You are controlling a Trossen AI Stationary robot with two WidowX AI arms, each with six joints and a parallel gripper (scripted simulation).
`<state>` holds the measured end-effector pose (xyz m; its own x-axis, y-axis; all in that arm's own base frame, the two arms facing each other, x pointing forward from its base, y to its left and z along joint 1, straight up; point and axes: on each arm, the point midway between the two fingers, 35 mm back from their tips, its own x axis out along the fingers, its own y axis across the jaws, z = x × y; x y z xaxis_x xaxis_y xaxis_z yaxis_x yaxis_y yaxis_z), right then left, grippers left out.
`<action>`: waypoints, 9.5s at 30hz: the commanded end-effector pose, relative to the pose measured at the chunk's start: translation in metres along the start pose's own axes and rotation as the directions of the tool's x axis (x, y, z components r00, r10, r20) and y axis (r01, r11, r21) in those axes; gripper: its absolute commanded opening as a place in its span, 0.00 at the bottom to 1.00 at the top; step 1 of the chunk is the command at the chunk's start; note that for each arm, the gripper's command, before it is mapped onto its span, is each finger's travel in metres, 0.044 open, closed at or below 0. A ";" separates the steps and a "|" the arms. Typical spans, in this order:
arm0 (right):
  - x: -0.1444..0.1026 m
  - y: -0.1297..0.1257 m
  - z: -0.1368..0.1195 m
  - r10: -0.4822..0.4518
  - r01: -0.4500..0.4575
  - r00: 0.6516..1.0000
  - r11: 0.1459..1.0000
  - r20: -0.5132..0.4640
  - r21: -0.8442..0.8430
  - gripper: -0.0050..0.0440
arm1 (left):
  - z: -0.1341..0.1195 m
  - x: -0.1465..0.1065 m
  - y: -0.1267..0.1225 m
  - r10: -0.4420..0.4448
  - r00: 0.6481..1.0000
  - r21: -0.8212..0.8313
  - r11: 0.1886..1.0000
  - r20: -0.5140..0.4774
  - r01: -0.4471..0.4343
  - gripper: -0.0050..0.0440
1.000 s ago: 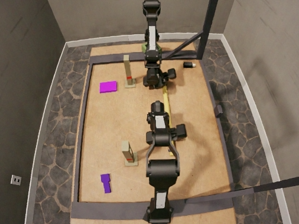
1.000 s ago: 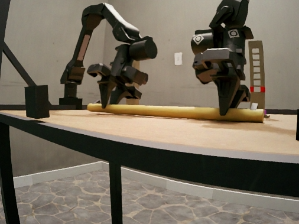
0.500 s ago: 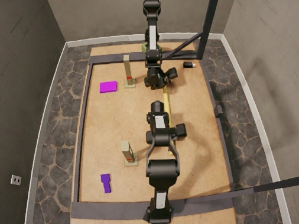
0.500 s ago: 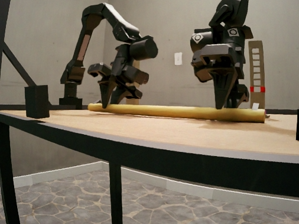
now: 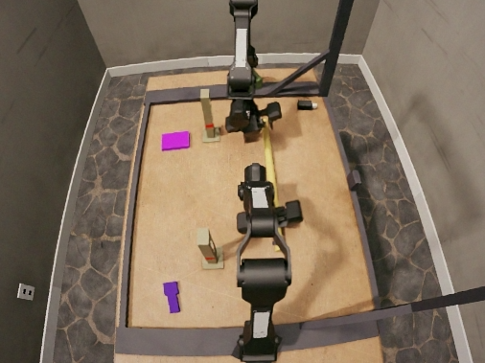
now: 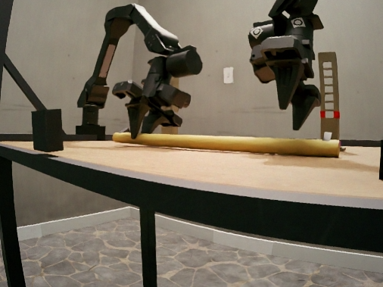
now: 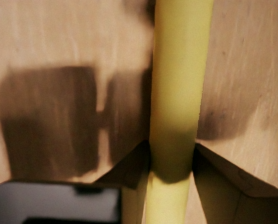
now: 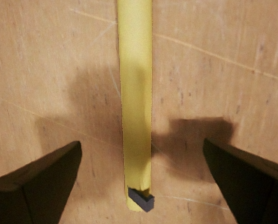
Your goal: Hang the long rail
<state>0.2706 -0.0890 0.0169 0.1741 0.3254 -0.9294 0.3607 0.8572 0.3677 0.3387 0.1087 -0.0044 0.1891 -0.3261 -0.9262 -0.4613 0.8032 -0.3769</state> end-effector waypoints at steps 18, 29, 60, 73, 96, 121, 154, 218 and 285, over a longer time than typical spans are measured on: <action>0.025 0.043 0.001 -0.572 0.572 0.820 0.820 -0.005 -0.006 0.56 | 0.003 -0.004 -0.003 -0.009 1.000 0.011 1.000 0.013 0.009 0.00; 0.029 0.037 -0.006 -0.606 0.605 0.796 0.796 -0.014 -0.013 0.56 | 0.003 -0.004 -0.003 -0.009 1.000 0.011 1.000 0.013 0.009 0.00; 0.053 0.020 -0.004 -0.601 0.601 0.799 0.799 -0.002 -0.014 0.48 | 0.003 -0.004 -0.003 -0.009 1.000 0.011 1.000 0.013 0.009 0.00; 0.052 0.022 -0.003 -0.597 0.597 0.802 0.802 0.003 -0.010 0.32 | 0.003 -0.004 -0.003 -0.009 1.000 0.011 1.000 0.013 0.009 0.00; 0.052 0.022 -0.003 -0.597 0.597 0.802 0.802 0.003 -0.010 0.09 | 0.003 -0.004 -0.003 -0.009 1.000 0.011 1.000 0.013 0.009 0.64; 0.052 0.022 -0.003 -0.597 0.597 0.802 0.802 0.003 -0.010 0.00 | 0.004 -0.047 -0.012 0.184 0.982 -0.010 0.983 -0.036 -0.184 0.61; 0.052 0.022 -0.003 -0.597 0.597 0.802 0.802 0.003 -0.010 0.00 | 0.001 -0.004 -0.023 0.611 0.792 -0.002 0.792 -0.001 -0.611 0.56; 0.043 0.025 -0.002 -0.597 0.597 0.802 0.802 0.003 -0.010 0.00 | 0.005 -0.005 -0.024 0.603 0.797 -0.009 0.797 0.021 -0.603 0.09; -0.011 0.035 0.000 -0.296 0.296 0.955 0.955 0.000 -0.009 0.00 | 0.004 -0.060 -0.037 0.303 0.953 0.002 0.953 0.021 -0.303 0.00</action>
<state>0.2772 -0.0593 0.0308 0.0030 0.0189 -0.9998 0.3893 0.9209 0.0186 0.3464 0.0996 0.0527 -0.0030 -0.0238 -0.9997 -0.5053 0.8627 -0.0191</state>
